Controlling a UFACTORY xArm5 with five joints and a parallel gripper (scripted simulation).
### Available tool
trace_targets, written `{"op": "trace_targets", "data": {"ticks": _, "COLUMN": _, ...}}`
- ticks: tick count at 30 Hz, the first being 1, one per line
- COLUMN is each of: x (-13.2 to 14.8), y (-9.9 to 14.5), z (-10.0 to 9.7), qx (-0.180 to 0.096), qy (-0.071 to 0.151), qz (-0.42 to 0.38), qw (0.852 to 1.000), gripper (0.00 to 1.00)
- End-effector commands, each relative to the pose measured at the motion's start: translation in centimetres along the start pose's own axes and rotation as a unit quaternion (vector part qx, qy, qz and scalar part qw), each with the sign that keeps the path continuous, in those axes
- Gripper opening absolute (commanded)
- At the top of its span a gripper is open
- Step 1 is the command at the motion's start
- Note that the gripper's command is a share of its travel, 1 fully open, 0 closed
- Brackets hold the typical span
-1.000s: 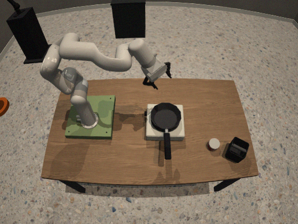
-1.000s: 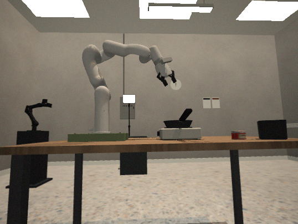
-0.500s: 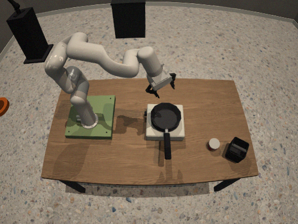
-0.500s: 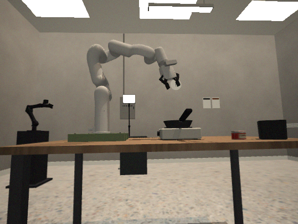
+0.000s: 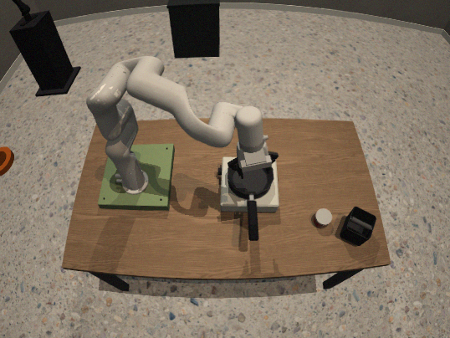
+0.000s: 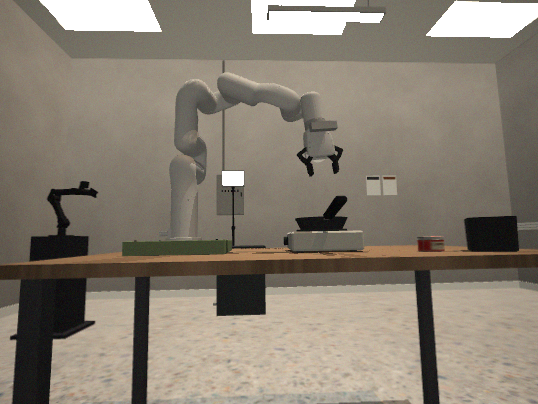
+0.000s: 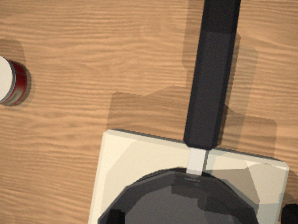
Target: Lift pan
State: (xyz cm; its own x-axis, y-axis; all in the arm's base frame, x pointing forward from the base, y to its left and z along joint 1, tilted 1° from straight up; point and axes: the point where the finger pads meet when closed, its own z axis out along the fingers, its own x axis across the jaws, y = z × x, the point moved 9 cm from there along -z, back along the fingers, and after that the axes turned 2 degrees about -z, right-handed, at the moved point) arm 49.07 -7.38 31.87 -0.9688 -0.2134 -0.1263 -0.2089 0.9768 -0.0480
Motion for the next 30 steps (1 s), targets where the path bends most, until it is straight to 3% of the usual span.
{"op": "trace_targets", "data": {"ticks": 1, "x": -0.2, "y": -3.0, "z": 2.9, "qx": -0.010, "qy": 0.035, "qz": 0.041, "qw": 0.998, "gripper": 1.00}}
{"op": "trace_targets", "data": {"ticks": 6, "x": 0.4, "y": -5.5, "z": 5.6, "qx": -0.020, "qy": 0.066, "qz": 0.078, "qw": 0.995, "gripper": 1.00}}
{"op": "trace_targets", "data": {"ticks": 14, "x": 0.5, "y": -5.5, "z": 6.0, "qx": -0.020, "qy": 0.067, "qz": 0.079, "qw": 0.994, "gripper": 1.00}}
{"op": "trace_targets", "data": {"ticks": 18, "x": 1.1, "y": -5.2, "z": 10.2, "qx": -0.020, "qy": 0.067, "qz": 0.079, "qw": 0.994, "gripper": 1.00}}
{"op": "trace_targets", "data": {"ticks": 24, "x": 1.6, "y": -5.0, "z": 14.9, "qx": -0.020, "qy": 0.067, "qz": 0.079, "qw": 0.994, "gripper": 1.00}}
{"op": "trace_targets", "data": {"ticks": 30, "x": 1.7, "y": -5.0, "z": 15.6, "qx": -0.020, "qy": 0.067, "qz": 0.079, "qw": 0.994, "gripper": 1.00}}
